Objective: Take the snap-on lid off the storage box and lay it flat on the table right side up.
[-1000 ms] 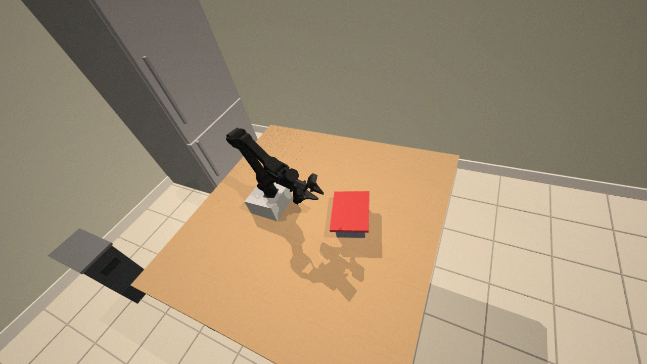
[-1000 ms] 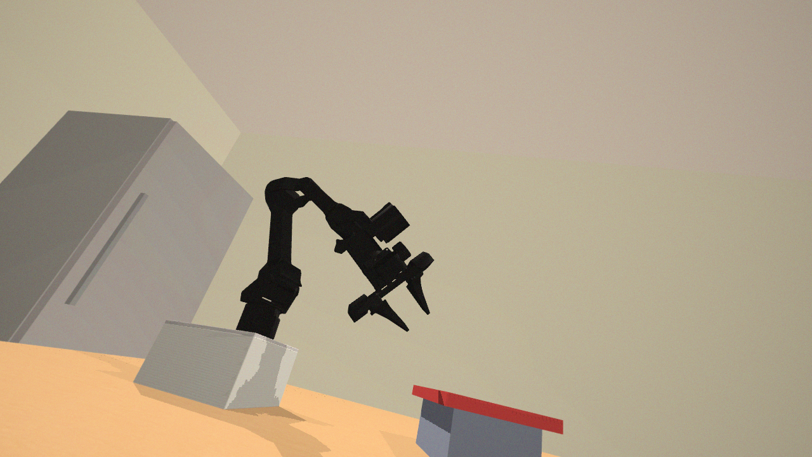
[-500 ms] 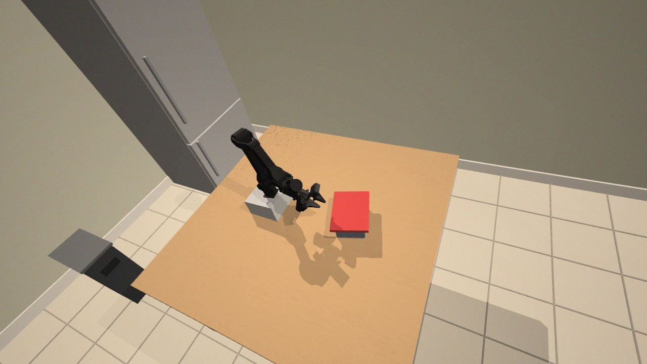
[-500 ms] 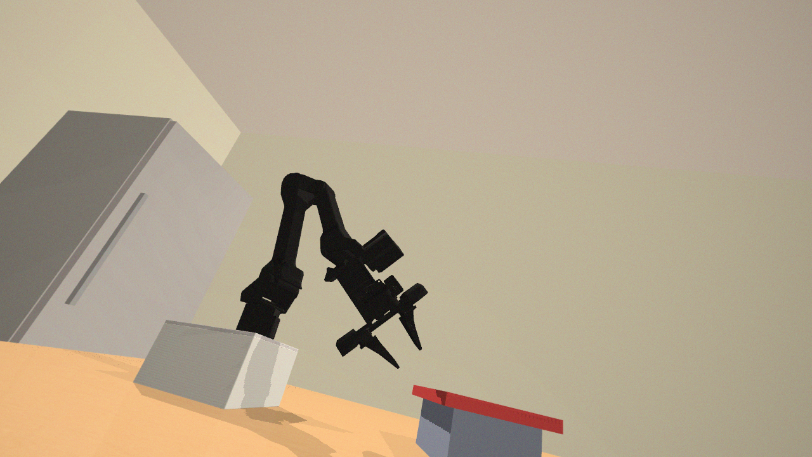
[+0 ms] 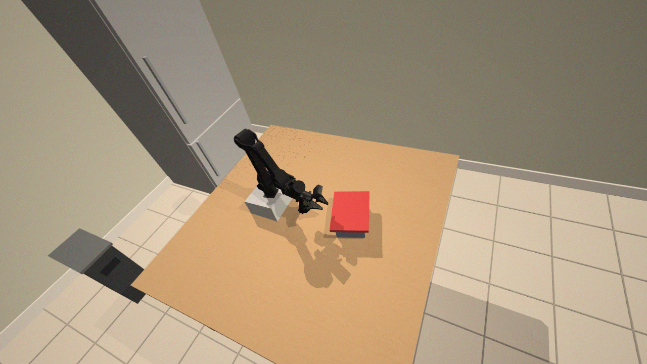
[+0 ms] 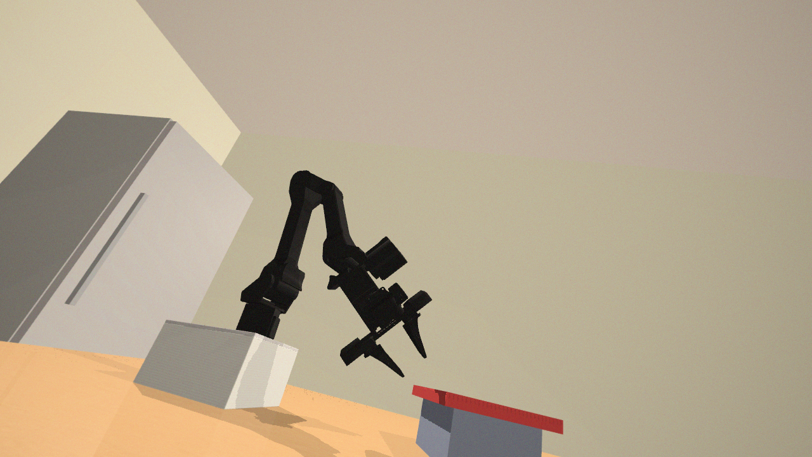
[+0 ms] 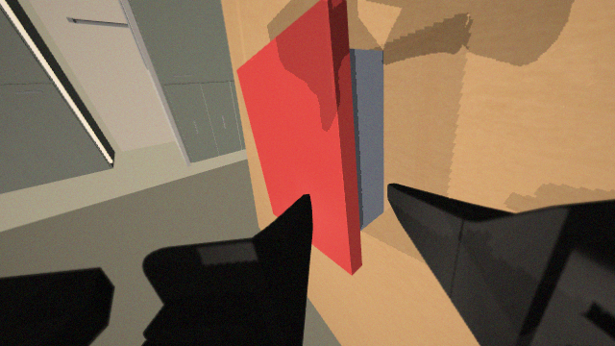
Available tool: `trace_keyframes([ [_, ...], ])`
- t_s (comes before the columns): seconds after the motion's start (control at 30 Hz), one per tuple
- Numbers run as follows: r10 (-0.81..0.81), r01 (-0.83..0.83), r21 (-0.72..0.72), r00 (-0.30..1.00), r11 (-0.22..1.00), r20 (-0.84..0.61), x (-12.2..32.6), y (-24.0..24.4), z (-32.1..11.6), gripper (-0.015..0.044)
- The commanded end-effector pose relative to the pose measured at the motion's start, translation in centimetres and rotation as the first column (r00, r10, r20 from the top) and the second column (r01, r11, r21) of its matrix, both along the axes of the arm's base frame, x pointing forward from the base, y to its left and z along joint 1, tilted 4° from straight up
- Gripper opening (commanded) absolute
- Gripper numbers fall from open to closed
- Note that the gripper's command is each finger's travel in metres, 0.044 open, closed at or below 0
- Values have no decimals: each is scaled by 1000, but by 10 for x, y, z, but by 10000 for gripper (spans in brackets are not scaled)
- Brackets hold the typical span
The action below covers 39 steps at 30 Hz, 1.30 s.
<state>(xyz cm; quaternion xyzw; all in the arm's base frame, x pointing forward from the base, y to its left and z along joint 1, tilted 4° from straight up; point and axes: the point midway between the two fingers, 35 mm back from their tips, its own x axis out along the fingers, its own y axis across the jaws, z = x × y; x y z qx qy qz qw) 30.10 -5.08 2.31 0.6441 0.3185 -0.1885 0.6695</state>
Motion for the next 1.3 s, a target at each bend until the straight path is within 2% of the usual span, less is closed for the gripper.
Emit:
trace_keyframes([
  [0.0,-5,5,0,1000,1000,-3,6,0,-5,235],
  [1.1,-6,6,2,1000,1000,3,41,10,-40,235],
  [1.2,-6,6,2,1000,1000,3,41,10,-40,156],
  [1.27,-6,6,2,1000,1000,3,41,10,-40,143],
])
